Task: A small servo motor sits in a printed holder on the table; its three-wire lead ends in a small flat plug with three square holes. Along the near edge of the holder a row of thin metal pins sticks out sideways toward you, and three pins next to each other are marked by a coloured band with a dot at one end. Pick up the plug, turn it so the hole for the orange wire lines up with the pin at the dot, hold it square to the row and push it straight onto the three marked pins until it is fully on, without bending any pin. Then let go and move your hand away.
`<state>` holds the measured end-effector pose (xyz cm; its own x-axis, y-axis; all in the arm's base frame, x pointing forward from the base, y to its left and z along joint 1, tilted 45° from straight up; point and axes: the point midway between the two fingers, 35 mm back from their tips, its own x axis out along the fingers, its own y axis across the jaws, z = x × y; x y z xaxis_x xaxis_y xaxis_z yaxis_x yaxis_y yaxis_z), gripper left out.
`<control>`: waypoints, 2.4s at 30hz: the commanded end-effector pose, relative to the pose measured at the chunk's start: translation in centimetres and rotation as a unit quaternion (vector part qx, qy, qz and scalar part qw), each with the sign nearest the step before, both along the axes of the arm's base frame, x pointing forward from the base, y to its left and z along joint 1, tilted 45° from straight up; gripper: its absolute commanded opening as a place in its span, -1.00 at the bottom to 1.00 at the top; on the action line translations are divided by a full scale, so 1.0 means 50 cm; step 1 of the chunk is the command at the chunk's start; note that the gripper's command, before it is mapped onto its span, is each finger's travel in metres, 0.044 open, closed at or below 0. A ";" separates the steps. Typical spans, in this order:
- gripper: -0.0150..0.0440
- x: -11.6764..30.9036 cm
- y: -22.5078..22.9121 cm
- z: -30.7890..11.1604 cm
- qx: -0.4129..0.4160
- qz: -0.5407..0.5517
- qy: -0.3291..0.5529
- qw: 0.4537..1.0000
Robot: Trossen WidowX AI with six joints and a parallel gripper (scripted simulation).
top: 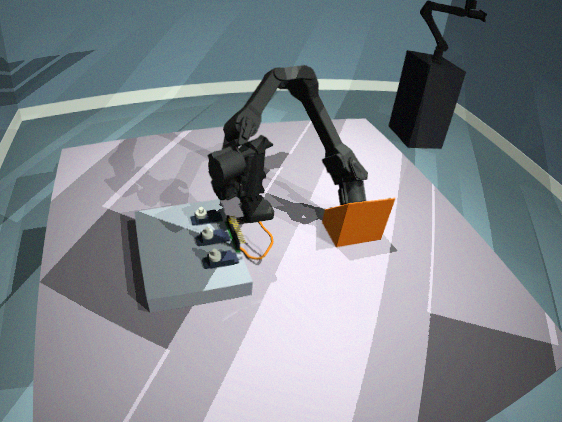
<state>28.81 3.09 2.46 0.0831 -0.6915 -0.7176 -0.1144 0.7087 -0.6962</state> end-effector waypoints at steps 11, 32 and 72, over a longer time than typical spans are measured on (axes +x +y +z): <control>-0.49 0.021 0.003 0.003 -0.002 0.002 -0.001 1.000; -0.05 0.033 0.004 -0.001 -0.002 0.002 -0.001 1.000; 1.00 0.023 0.087 0.085 -0.001 0.002 -0.001 1.000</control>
